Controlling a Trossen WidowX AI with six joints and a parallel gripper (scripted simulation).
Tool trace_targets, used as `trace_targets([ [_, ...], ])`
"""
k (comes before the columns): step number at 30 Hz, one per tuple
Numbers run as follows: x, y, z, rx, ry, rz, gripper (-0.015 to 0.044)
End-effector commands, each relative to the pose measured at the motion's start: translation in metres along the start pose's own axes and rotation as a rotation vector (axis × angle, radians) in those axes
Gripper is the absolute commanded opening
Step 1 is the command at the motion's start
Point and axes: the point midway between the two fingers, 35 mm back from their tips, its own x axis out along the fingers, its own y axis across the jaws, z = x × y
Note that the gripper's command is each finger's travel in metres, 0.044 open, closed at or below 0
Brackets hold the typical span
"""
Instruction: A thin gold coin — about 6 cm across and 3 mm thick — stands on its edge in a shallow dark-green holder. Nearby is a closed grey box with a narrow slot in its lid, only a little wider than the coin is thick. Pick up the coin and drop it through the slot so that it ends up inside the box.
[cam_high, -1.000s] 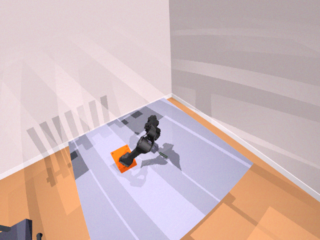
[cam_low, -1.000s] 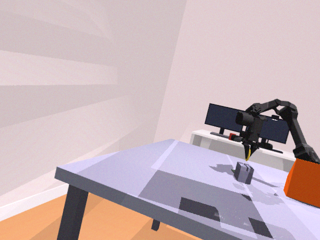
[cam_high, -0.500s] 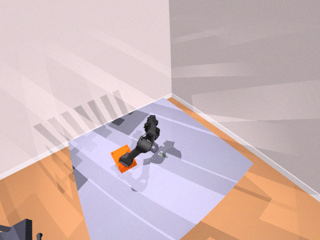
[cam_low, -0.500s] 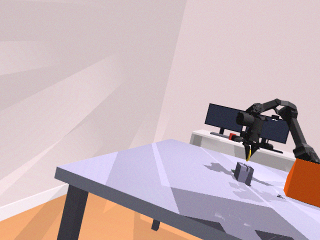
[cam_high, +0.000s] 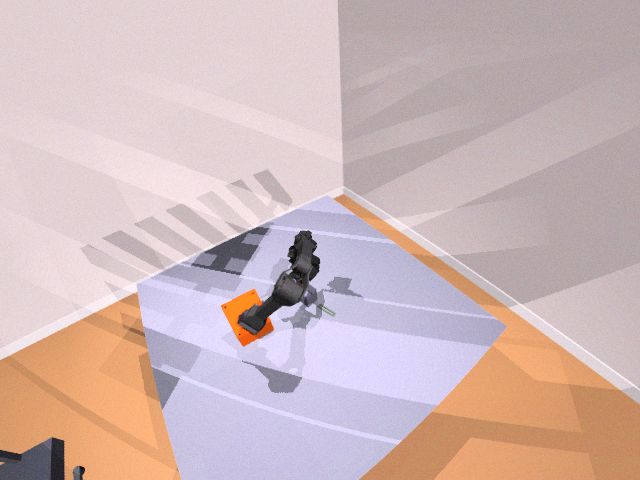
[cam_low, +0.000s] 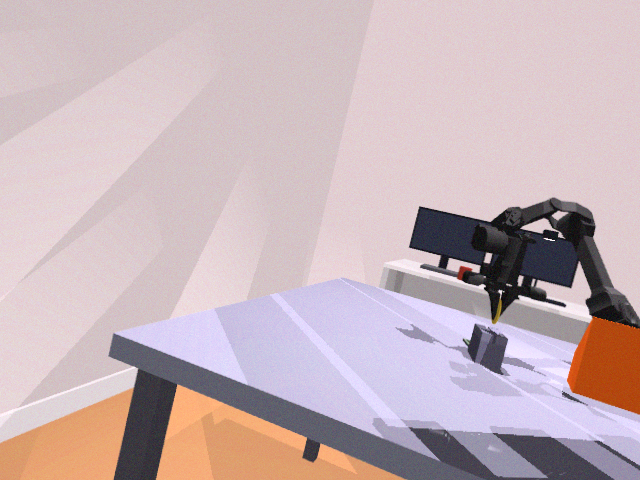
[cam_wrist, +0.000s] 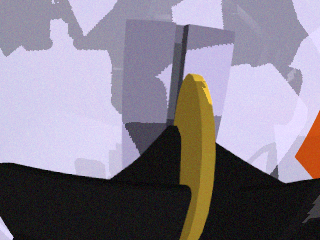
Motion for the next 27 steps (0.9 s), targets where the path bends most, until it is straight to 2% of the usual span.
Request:
trace_targets([
  [1, 0.003, 0.001, 0.001, -0.003, -0.002, 0.002, 0.0],
  [27, 0.015, 0.001, 0.001, -0.005, -0.002, 0.002, 0.0],
])
